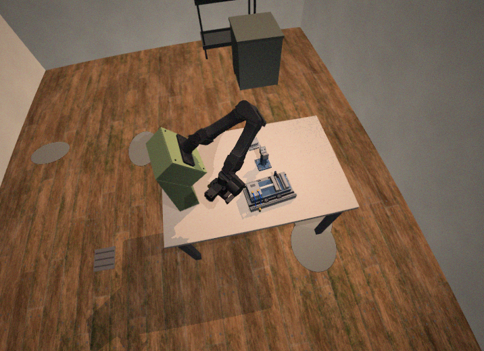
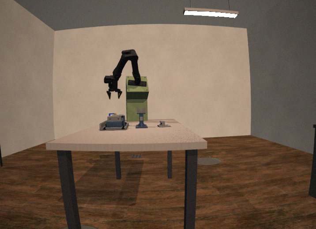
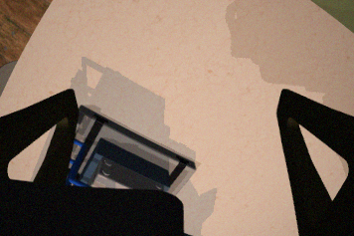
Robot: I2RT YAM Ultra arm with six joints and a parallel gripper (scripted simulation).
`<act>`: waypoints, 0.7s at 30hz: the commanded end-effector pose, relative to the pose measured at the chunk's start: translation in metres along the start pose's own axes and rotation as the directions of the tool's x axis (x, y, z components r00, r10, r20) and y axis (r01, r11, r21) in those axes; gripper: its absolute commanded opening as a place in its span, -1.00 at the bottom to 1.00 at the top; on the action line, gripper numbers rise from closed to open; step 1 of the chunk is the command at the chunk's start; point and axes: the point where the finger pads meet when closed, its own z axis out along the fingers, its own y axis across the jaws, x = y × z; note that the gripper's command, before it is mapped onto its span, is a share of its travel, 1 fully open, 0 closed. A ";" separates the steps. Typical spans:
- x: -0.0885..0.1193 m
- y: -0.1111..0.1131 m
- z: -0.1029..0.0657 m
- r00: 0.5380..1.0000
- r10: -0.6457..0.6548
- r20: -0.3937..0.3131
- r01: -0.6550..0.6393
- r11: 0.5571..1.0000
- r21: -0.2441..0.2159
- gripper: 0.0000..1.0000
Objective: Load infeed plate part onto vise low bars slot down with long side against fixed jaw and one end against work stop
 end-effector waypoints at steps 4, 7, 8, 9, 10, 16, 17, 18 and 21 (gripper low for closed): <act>0.012 0.036 -0.005 0.972 -0.230 0.057 0.233 0.971 -0.059 1.00; 0.030 0.048 -0.004 0.925 -0.371 0.079 0.376 0.924 -0.066 1.00; 0.037 0.053 -0.004 0.901 -0.425 0.088 0.431 0.900 -0.069 1.00; 0.041 0.055 -0.004 0.890 -0.447 0.092 0.454 0.888 -0.070 1.00; 0.048 0.058 -0.004 0.866 -0.490 0.099 0.498 0.864 -0.073 1.00; 0.082 0.074 -0.005 0.730 -0.670 0.135 0.682 0.726 -0.085 1.00; 0.084 0.075 -0.005 0.723 -0.677 0.137 0.690 0.719 -0.086 1.00; 0.094 0.079 -0.006 0.677 -0.721 0.148 0.736 0.671 -0.090 1.00; 0.101 0.081 -0.006 0.648 -0.746 0.155 0.761 0.642 -0.092 1.00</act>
